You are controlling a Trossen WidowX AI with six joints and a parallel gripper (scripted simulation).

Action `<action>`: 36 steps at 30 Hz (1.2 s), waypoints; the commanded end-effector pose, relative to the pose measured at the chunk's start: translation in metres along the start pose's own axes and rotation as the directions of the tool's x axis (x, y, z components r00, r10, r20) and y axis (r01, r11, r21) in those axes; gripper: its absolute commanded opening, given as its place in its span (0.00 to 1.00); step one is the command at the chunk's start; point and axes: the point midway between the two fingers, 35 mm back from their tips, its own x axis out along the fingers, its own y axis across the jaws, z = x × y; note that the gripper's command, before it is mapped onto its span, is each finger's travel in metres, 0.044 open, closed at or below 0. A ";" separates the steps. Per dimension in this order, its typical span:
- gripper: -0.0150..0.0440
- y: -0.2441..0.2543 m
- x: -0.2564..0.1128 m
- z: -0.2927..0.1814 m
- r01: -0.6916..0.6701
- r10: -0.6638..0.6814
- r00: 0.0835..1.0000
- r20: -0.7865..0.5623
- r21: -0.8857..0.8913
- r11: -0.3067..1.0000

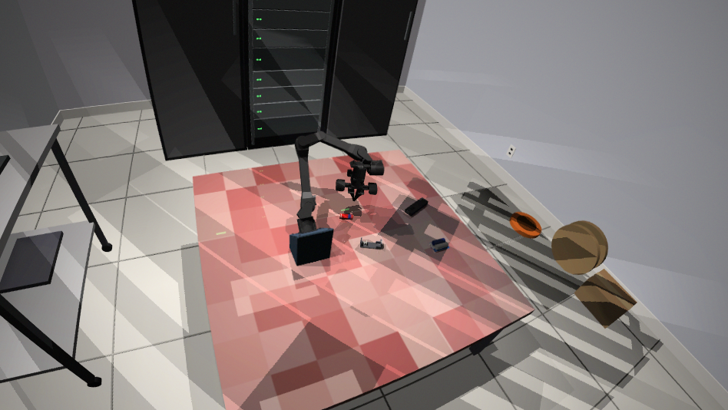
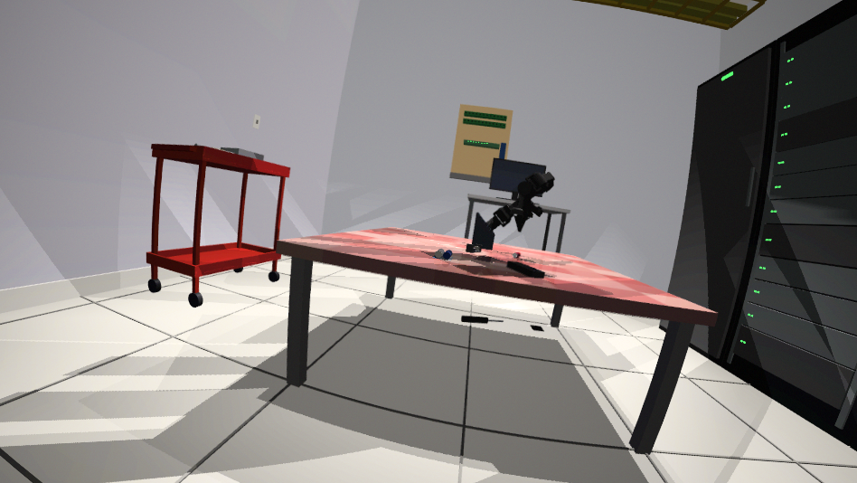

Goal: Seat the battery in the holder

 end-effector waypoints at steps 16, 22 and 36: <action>0.66 0.022 0.065 0.000 -0.001 -0.002 1.000 -0.001 -1.000 -0.002; 0.66 0.022 0.065 0.000 -0.001 -0.002 1.000 -0.001 -1.000 -0.002; 0.66 0.022 0.070 0.000 -0.003 -0.002 1.000 -0.003 -1.000 0.001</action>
